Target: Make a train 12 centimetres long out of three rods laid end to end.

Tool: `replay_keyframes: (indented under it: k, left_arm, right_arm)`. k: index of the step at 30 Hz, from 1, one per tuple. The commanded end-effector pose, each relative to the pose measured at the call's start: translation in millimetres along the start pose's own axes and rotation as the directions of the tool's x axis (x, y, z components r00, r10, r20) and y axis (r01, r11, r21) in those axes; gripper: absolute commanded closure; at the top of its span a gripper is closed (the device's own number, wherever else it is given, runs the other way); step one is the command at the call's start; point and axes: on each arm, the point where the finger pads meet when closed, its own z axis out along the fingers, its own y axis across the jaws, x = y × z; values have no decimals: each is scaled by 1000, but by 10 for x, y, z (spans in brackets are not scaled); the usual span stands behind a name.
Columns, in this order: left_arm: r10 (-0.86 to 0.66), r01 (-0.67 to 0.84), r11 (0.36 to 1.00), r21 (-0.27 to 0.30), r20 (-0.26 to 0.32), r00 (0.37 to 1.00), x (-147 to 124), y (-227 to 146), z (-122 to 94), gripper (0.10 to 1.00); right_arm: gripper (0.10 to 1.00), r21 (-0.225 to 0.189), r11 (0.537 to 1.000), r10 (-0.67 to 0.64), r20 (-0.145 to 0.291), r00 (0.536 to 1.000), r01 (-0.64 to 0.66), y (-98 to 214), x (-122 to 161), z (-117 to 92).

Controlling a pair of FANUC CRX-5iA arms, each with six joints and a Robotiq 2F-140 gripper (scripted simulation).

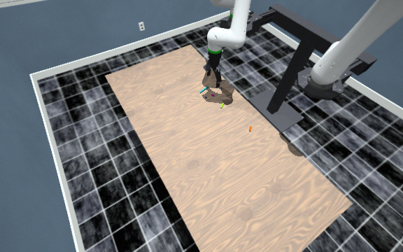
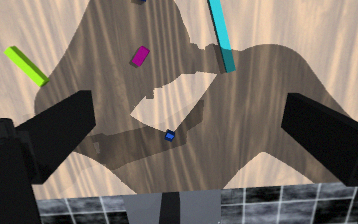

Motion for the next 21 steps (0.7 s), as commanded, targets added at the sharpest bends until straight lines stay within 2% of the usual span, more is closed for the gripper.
replay_keyframes:
  k: [1, 5, 10, 12, 13, 16, 21]
  left_arm:
    - [0, 0, 1000, 0, -2, 1000, 3, 1, -9, 98]
    - [0, 0, 1000, 0, -2, 1000, 3, 1, -9, 98]
    - [0, 0, 1000, 0, -2, 1000, 3, 1, -9, 98]
    - [0, 0, 1000, 0, -2, 1000, 3, 1, -9, 98]
    - [0, 0, 1000, 0, -2, 1000, 3, 1, -9, 98]
    - [0, 0, 1000, 0, -2, 1000, 3, 1, -9, 98]
    - [0, 0, 1000, 0, -2, 1000, 3, 1, -9, 98]
  right_arm:
    - [98, -12, 986, 164, -23, 986, -165, -28, -53, 2]
    - [98, -9, 957, 290, -24, 957, -290, -45, -101, 9]
    - [98, -5, 898, 440, -25, 898, -440, -64, -161, 17]
    - [98, -5, 898, 440, -25, 898, -440, -64, -161, 17]
    - [98, -3, 853, 522, -26, 853, -522, -75, -195, 22]
    - [98, -1, 805, 593, -26, 805, -593, -85, -227, 27]
    - [98, 4, 700, 714, -25, 699, -714, -102, -287, 35]
